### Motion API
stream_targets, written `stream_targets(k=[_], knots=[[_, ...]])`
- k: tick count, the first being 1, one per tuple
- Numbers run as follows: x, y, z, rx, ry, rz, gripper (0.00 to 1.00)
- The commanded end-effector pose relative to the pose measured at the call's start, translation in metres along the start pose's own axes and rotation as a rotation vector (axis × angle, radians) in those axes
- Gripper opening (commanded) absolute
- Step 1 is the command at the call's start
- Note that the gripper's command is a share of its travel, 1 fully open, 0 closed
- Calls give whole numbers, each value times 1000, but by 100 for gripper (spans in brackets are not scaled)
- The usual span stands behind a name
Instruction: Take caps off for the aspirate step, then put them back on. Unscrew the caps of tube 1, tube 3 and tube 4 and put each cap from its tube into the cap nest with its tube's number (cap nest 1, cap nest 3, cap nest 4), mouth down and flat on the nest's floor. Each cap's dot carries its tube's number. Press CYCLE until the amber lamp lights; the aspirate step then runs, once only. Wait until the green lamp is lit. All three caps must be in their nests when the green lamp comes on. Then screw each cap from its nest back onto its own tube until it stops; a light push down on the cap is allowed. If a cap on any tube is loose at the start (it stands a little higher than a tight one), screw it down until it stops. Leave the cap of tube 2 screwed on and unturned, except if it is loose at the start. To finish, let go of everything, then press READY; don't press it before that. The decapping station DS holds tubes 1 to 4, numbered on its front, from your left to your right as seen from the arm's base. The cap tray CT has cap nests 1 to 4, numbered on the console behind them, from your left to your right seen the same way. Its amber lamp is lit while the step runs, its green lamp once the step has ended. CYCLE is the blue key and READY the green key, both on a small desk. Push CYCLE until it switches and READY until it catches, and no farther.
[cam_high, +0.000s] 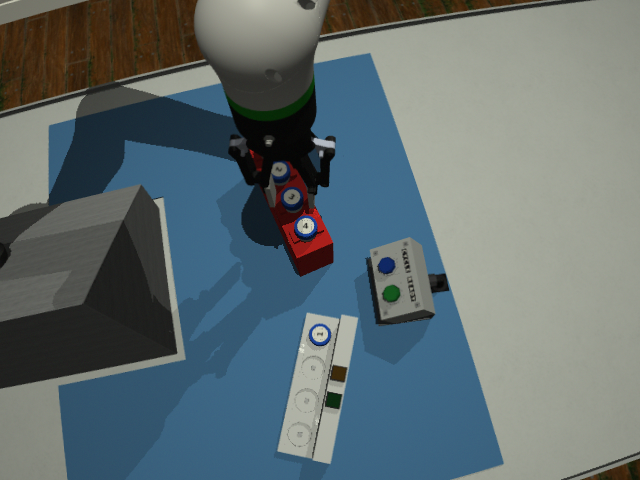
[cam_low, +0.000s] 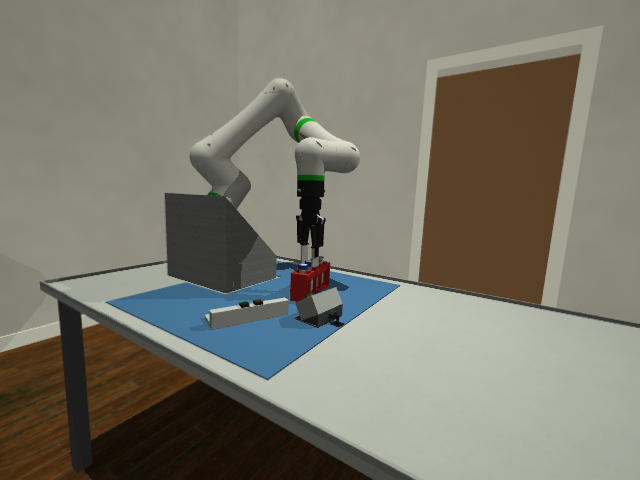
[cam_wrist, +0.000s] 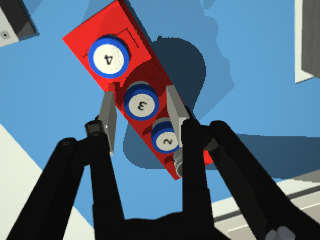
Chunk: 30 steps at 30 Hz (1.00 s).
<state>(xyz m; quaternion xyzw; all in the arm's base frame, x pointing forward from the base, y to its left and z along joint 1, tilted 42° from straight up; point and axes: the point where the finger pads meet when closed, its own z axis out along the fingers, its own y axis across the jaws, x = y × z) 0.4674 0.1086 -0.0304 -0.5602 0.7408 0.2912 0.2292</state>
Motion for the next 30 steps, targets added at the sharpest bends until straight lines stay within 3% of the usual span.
stream_targets(k=[1,3,4,18,30], knots=[[0,0,0,-6,21,55,35],[0,0,0,-6,21,55,35],[0,0,0,-6,21,55,0],[0,0,0,-6,21,55,0],[0,0,0,-11,19,-445,0]])
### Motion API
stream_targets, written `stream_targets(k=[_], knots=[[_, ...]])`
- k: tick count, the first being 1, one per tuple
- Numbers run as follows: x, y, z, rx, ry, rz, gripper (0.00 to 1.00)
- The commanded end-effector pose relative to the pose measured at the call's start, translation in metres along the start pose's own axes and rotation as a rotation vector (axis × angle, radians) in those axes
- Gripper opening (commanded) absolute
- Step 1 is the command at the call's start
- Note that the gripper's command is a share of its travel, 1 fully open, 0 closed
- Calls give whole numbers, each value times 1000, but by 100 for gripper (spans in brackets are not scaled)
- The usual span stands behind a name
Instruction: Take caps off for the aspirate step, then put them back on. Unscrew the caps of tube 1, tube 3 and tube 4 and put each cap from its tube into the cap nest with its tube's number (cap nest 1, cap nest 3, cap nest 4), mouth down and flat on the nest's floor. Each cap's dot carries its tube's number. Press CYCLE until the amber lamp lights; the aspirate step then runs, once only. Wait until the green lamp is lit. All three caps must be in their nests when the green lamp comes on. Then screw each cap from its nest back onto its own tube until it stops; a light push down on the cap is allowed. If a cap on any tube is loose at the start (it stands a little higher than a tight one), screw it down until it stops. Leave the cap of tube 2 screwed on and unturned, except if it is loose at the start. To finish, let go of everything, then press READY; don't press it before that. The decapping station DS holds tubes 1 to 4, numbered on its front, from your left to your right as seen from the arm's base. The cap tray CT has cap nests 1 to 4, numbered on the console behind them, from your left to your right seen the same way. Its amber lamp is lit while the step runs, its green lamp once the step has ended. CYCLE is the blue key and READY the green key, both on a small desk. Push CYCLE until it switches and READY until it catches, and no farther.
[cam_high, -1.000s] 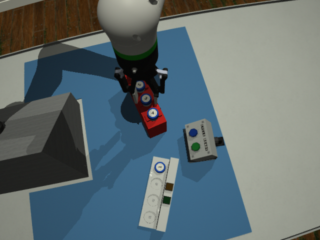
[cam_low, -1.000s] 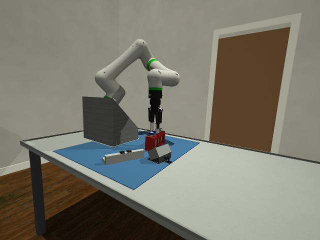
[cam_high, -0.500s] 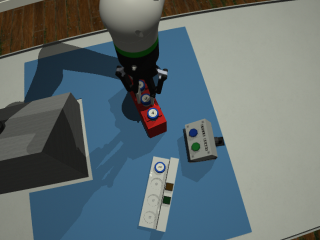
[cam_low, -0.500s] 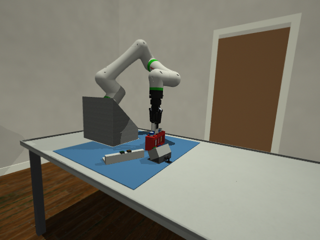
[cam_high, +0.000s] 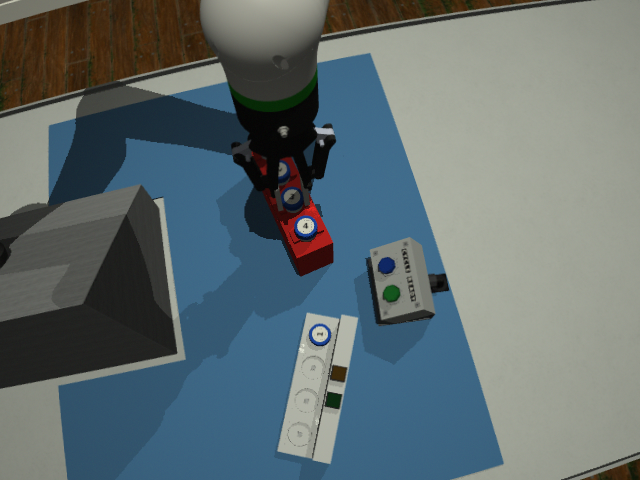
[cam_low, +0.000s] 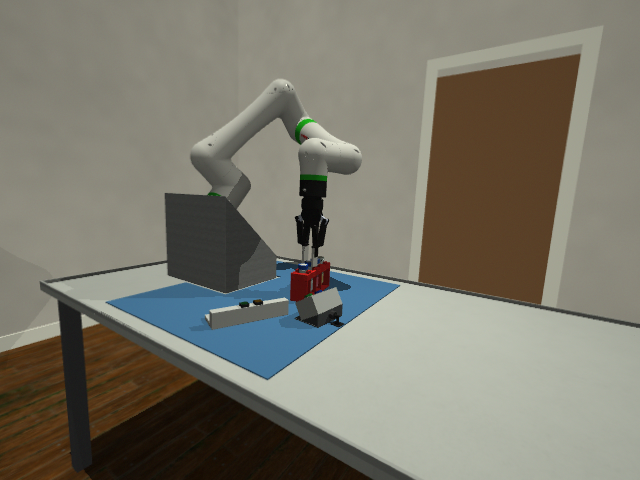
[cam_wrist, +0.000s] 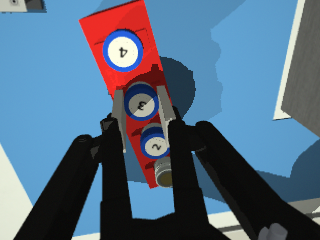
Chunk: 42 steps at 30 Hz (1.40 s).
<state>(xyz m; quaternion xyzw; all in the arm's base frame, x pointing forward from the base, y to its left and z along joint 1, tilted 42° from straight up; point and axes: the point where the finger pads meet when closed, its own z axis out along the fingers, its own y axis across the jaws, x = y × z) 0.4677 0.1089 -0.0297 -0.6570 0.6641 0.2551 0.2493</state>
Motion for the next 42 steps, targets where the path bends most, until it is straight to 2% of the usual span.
stream_targets(k=[1,11,14,20,21,33,36,42], knots=[[0,0,0,7,-11,-237,0],[0,0,0,9,-10,-687,0],[0,0,0,10,-9,-734,0],[0,0,0,10,-9,-734,0],[0,0,0,10,-9,-734,35],[0,0,0,10,-9,-734,35],[0,0,0,8,-10,-484,35],[0,0,0,7,-11,-318,35]])
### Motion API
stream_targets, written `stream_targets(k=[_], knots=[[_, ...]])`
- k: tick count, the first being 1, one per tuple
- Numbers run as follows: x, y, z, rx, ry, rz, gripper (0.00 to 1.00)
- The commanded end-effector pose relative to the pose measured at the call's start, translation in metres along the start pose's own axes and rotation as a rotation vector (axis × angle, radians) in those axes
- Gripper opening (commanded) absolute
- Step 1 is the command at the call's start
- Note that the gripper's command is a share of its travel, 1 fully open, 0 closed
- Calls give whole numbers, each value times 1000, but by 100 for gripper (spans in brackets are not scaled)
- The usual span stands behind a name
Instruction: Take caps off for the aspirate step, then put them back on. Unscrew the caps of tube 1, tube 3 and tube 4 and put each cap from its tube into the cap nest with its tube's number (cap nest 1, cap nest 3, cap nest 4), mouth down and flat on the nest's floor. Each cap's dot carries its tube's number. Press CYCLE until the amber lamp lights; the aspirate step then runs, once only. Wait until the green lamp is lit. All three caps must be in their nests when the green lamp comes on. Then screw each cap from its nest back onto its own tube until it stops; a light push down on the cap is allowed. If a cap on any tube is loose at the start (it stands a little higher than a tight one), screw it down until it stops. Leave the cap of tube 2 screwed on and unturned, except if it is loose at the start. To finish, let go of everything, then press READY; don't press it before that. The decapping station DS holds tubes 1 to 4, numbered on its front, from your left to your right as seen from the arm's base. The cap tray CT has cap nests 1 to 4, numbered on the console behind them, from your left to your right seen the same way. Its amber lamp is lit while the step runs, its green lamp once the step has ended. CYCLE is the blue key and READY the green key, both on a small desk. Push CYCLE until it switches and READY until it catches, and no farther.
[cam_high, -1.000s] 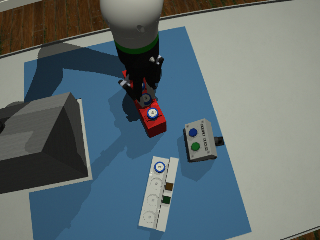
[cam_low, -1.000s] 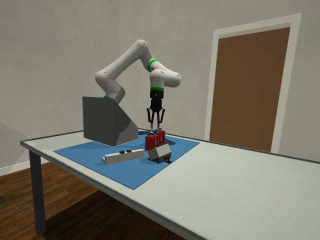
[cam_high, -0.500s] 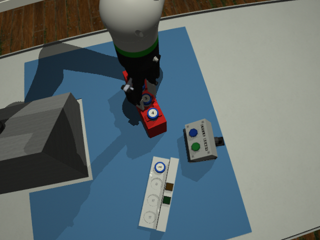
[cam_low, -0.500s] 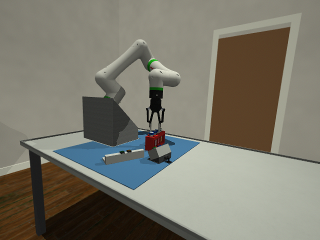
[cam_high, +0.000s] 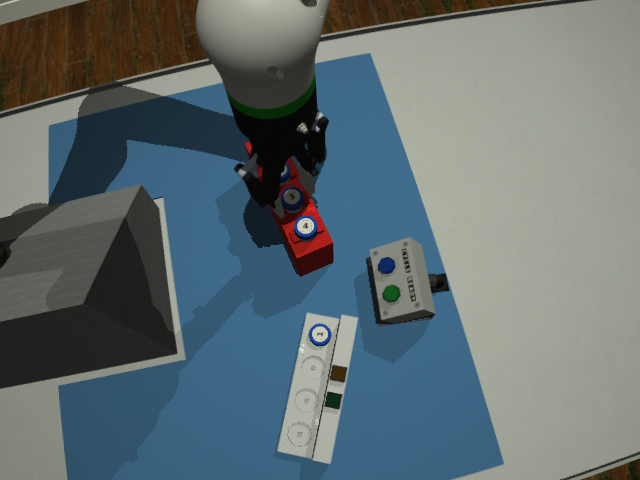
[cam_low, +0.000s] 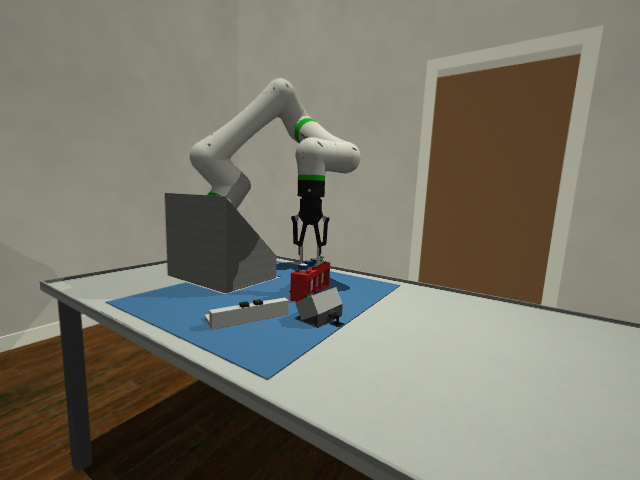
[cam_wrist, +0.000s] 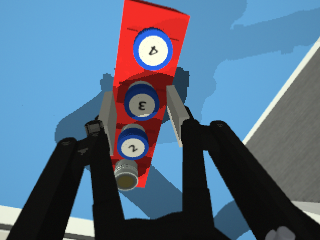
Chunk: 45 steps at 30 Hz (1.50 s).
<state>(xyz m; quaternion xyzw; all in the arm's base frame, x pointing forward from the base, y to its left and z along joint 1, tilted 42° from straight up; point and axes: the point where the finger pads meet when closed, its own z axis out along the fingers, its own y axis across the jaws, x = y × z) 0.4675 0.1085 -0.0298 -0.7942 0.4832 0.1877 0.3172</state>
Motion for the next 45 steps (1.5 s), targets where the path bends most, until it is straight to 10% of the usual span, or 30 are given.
stream_targets(k=[1,14,24,25,39,45], knots=[[0,0,0,-11,10,259,35],[0,0,0,-8,13,802,35],[0,0,0,-8,13,806,35],[0,0,0,-8,13,806,0],[0,0,0,-8,13,806,0],[0,0,0,-10,12,506,0]])
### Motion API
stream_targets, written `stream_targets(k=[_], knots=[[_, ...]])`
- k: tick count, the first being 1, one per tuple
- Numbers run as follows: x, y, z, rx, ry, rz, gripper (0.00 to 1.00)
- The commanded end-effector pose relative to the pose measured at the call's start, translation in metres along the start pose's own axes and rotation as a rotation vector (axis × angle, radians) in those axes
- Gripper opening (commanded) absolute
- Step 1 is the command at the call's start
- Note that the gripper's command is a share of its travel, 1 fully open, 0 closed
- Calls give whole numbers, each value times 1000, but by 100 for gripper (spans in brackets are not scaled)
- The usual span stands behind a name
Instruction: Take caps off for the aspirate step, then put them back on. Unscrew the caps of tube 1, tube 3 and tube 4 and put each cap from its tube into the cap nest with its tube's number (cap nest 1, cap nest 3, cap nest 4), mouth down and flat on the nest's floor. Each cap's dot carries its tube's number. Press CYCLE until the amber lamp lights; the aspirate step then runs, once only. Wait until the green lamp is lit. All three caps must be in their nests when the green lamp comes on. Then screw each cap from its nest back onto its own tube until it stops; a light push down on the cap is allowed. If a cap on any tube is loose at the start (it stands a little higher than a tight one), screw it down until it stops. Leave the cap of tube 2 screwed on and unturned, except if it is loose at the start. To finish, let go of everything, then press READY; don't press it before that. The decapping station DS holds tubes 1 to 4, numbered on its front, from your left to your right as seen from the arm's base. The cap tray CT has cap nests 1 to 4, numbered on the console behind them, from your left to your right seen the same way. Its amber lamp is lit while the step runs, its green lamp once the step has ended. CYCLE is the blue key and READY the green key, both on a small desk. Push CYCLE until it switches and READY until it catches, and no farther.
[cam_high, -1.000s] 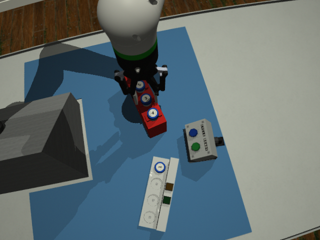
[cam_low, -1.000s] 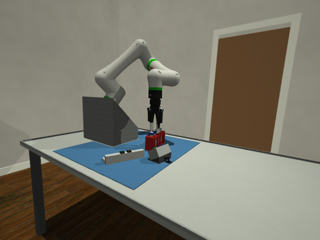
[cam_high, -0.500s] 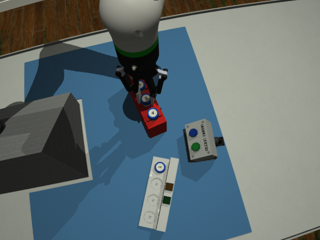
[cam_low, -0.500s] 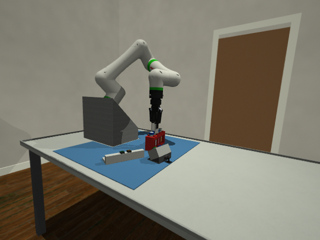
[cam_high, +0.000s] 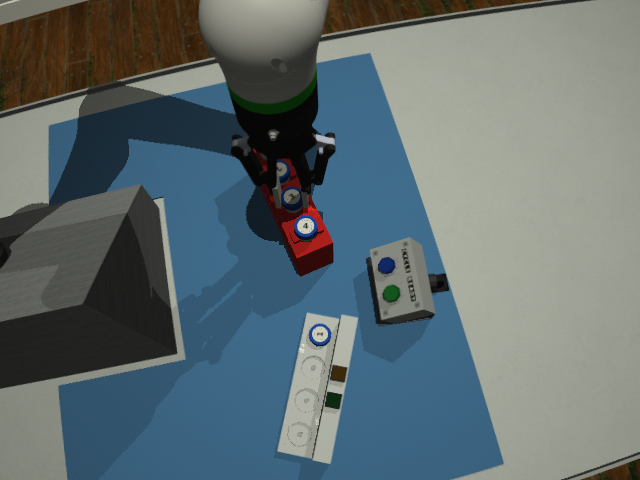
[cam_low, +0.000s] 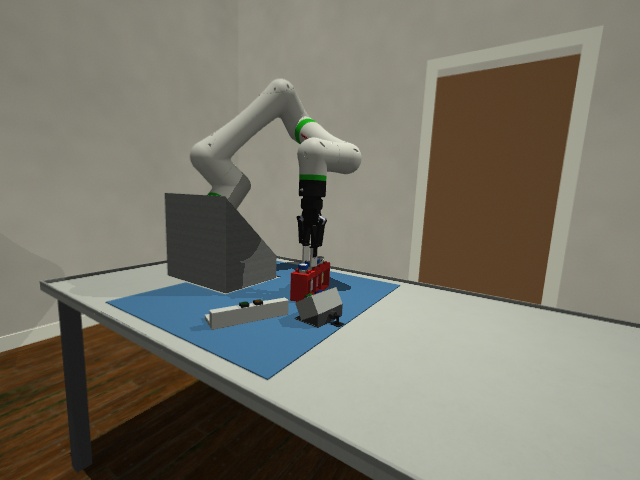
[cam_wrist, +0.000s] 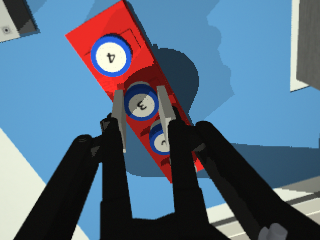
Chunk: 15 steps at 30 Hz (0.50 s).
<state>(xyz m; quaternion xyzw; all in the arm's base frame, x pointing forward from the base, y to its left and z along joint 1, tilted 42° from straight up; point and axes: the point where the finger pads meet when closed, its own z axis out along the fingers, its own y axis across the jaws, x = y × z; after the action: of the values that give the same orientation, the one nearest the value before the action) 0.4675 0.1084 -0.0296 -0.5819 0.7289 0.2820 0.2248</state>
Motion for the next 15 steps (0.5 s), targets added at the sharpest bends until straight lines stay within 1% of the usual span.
stream_targets(k=[1,8,11,15], knots=[[0,0,0,2,-4,-248,0],[0,0,0,2,-2,-580,0],[0,0,0,2,-3,-598,0],[0,0,0,3,-3,-798,0]])
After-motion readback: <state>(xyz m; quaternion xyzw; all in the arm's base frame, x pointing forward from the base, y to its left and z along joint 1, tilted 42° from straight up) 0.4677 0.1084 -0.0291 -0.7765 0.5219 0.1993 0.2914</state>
